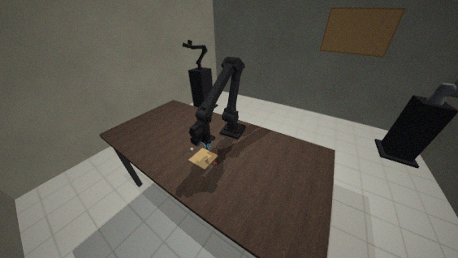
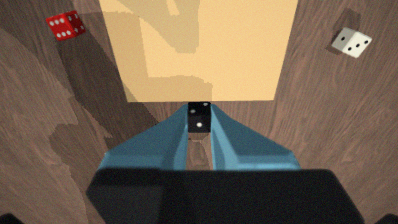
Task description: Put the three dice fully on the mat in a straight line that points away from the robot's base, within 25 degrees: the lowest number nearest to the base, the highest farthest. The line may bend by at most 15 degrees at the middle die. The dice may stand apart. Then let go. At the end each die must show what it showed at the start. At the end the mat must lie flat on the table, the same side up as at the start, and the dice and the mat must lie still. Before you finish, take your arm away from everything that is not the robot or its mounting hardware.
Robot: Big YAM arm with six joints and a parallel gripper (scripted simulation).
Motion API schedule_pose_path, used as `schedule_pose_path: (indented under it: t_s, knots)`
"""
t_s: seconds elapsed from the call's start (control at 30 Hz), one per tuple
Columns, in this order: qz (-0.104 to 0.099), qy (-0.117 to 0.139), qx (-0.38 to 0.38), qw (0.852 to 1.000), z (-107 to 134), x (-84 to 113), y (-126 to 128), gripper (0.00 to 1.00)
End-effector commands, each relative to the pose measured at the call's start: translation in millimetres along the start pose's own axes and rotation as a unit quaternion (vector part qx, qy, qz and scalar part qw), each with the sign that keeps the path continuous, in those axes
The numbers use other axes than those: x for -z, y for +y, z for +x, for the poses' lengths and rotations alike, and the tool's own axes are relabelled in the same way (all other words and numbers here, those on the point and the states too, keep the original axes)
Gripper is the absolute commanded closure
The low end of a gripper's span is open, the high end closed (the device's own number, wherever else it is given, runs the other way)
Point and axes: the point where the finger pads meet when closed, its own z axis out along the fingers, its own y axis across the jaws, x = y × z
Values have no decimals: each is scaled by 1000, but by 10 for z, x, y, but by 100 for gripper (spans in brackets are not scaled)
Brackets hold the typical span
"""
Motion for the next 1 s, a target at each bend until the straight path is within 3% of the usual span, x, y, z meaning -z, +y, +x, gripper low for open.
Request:
schedule_pose_path:
  t_s: [0.0, 0.2, 0.37, 0.47, 0.97]
  knots:
    - [0, -11, -1, 1000, -75, -56, 13, 89]
    - [0, -11, 0, 1000, -74, -283, 20, 89]
    - [0, -11, 0, 1000, -74, -363, 18, 89]
    - [0, -25, 0, 1000, -159, -295, 19, 89]
    - [0, -21, 0, 1000, -140, -295, 19, 89]
